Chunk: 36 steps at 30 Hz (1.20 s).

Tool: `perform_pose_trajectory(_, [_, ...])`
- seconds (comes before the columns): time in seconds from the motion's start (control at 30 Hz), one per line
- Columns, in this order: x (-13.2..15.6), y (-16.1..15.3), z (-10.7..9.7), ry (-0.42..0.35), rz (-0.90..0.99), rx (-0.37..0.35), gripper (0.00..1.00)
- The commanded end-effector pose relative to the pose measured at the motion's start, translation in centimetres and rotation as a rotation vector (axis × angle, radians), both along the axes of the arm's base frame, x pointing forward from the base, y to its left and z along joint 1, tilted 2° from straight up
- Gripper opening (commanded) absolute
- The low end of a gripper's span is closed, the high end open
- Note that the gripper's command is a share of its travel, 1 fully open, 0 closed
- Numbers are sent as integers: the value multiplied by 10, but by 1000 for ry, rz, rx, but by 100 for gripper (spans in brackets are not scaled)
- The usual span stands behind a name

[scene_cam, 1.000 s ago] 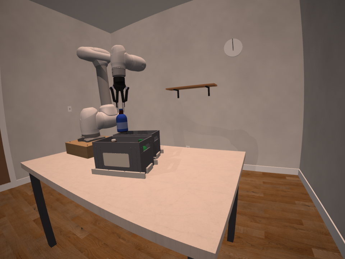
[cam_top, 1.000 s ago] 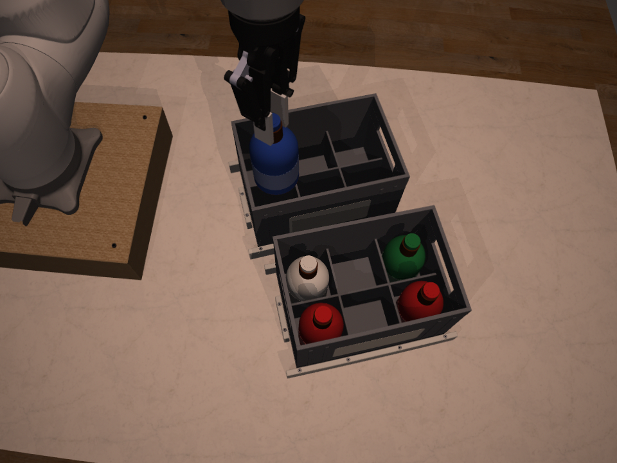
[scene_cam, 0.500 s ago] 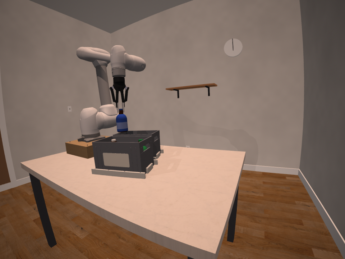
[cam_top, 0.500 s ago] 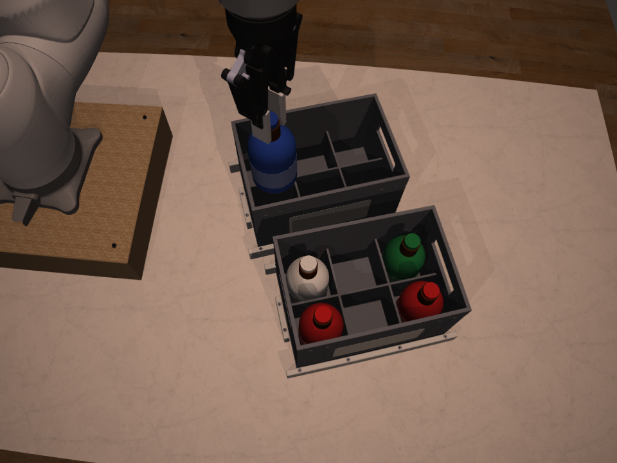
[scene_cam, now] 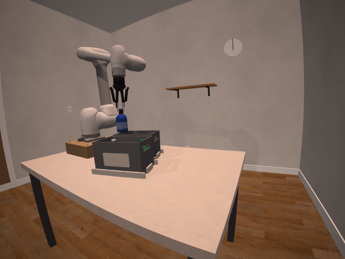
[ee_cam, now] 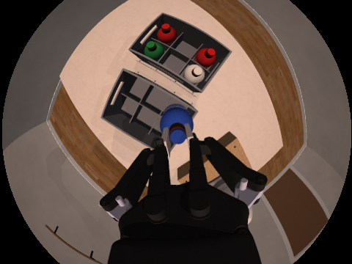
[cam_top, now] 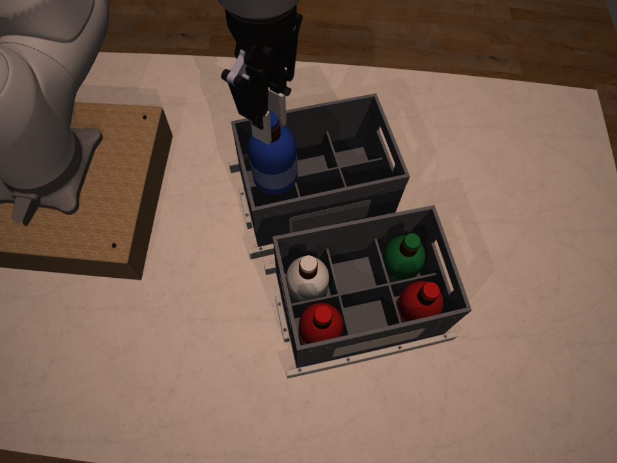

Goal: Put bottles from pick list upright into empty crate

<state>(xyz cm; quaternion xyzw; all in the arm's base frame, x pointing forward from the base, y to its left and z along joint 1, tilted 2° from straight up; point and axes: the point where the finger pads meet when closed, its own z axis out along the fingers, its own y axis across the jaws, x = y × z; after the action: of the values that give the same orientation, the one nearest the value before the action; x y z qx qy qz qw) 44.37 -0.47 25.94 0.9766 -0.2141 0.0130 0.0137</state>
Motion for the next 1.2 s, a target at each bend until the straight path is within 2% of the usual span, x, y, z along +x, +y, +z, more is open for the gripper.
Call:
perform_pose_trajectory(0.0, [0,0,0,0,0,0,0])
perform_pose_trajectory(0.7, [0,-1,0,0,0,0,0])
perform_pose_trajectory(1.17, [0,-1,-13,0,0,0,0])
